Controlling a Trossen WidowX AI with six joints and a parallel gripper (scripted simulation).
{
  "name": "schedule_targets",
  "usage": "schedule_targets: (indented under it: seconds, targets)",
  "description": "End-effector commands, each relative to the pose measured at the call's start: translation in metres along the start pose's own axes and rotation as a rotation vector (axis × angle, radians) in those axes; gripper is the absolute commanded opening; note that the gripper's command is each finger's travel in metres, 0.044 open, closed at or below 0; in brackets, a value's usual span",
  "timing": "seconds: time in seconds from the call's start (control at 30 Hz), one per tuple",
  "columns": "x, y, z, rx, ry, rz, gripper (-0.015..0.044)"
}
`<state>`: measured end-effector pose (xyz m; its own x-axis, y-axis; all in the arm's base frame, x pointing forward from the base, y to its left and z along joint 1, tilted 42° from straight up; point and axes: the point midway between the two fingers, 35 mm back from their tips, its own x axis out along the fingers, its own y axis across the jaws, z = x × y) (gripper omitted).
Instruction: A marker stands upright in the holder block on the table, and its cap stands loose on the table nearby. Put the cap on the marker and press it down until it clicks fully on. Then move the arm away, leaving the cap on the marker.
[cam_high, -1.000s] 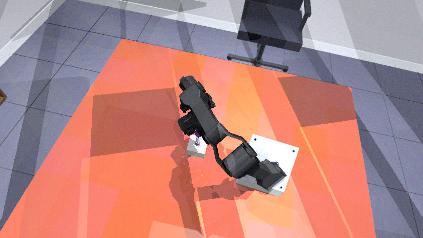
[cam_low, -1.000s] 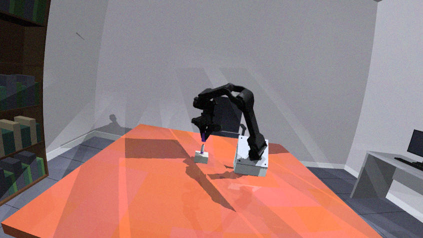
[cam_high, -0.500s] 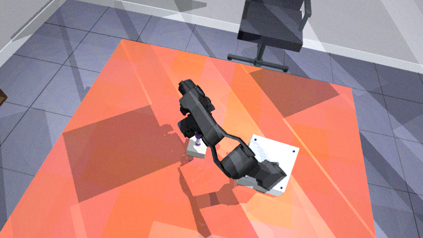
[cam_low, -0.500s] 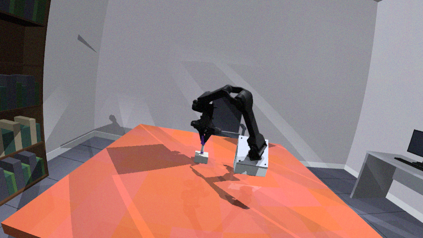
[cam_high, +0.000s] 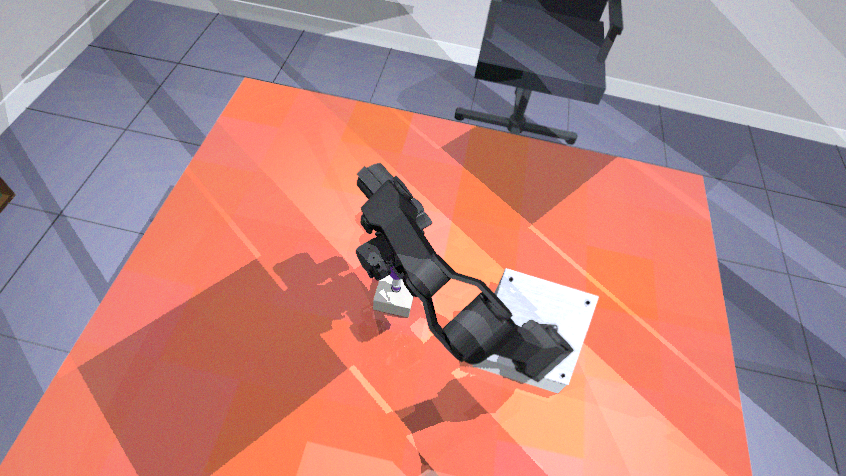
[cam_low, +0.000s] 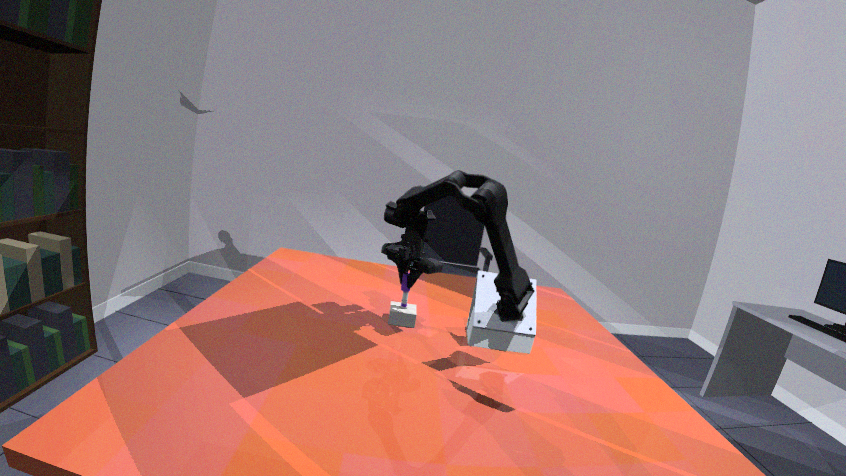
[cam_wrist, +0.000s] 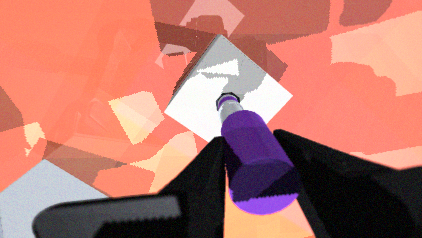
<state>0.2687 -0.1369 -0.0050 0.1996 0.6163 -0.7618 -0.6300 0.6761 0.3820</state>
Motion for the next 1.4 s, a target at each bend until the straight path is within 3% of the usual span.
schedule_targets:
  seconds: [0.0, 0.83, 1.37]
  targets:
    - [0.021, 0.002, 0.001, -0.006, -0.005, 0.028, 0.0000]
    - [0.060, 0.005, 0.003, -0.006, -0.006, 0.029, 0.0000]
    - [0.061, 0.006, 0.003, -0.006, -0.006, 0.030, 0.0000]
